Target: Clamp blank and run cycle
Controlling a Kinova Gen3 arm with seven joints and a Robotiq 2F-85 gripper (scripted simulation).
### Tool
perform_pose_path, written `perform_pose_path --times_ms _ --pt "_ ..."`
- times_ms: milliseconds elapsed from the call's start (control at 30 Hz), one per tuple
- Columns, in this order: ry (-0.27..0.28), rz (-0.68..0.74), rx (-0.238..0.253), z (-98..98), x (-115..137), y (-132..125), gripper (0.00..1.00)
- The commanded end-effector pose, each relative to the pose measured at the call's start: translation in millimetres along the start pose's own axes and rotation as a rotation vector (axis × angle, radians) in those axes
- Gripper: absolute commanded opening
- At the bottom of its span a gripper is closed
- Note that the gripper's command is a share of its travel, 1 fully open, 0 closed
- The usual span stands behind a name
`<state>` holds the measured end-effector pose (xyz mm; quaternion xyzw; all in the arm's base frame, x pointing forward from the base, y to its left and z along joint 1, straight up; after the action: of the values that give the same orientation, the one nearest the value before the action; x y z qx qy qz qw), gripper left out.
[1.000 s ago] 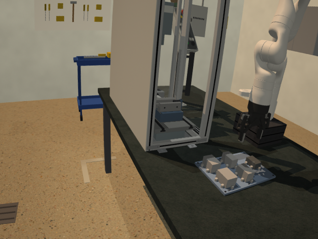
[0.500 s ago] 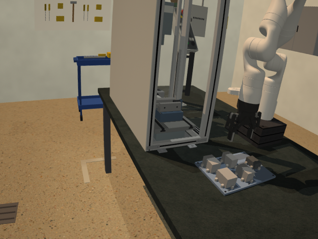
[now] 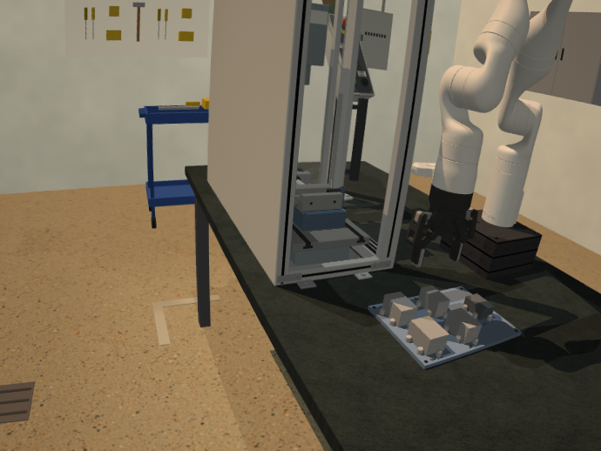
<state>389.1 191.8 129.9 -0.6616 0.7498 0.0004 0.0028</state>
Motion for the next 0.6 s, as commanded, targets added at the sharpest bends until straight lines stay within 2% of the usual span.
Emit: perform_pose_path --times_ms 0,300,467,567 --pt "-0.001 -0.001 -0.003 -1.0 1 -20 1.00" --pt "-0.001 -0.001 -0.003 -1.0 1 -20 1.00" --pt "-0.001 -0.001 -0.003 -2.8 4 -54 1.00" --pt "-0.001 -0.001 -0.003 -2.8 4 -54 1.00"
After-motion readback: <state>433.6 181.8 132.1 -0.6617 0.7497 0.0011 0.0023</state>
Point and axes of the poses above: the point where the finger pads meet when closed, its own z axis out along the fingers, its own y axis across the jaws, x = y × z, the point moved 10 cm from there along -z, back along the fingers, and after that the axes turned 8 degrees about z, right-handed, at the moved point
